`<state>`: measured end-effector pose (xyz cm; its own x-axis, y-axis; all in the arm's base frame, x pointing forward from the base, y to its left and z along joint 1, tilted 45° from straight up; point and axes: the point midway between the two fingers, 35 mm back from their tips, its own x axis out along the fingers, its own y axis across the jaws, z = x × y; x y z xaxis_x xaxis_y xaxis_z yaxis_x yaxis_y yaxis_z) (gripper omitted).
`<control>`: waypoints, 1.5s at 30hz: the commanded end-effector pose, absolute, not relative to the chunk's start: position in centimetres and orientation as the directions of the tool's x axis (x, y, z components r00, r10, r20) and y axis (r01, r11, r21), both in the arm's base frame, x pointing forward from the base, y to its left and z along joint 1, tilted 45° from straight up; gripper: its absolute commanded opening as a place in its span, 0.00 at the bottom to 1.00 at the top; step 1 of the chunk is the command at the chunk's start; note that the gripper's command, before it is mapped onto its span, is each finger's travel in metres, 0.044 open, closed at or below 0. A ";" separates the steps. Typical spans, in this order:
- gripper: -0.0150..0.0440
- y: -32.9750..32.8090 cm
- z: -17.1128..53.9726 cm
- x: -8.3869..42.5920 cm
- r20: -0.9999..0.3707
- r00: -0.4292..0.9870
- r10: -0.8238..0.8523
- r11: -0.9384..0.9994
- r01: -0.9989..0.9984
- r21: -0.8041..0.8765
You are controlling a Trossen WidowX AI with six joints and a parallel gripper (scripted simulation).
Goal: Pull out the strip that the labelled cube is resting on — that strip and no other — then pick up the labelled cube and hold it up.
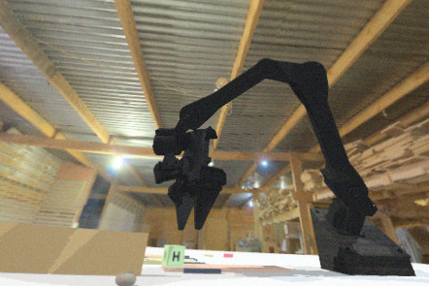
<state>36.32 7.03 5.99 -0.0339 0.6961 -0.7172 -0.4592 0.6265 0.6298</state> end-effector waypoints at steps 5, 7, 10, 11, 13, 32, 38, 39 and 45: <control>1.00 7.4 6.8 38.4 -0.713 -0.030 0.700 0.625 -0.456 0.633; 0.91 7.5 6.7 38.4 -0.713 -0.030 0.700 0.625 -0.456 0.633; 0.78 7.8 6.4 38.5 -0.713 -0.030 0.700 0.625 -0.456 0.633; 0.73 7.9 6.3 38.5 -0.713 -0.030 0.700 0.625 -0.456 0.633; 0.68 8.1 6.0 38.5 -0.713 -0.030 0.700 0.626 -0.456 0.633; 0.68 10.3 3.8 38.4 -0.712 -0.030 0.701 0.625 -0.456 0.634; 0.68 11.0 3.2 38.3 -0.712 -0.030 0.702 0.624 -0.456 0.635; 0.68 11.1 3.1 38.3 -0.711 -0.030 0.702 0.624 -0.456 0.635; 0.63 11.2 3.1 38.3 -0.715 -0.032 0.698 0.624 -0.463 0.629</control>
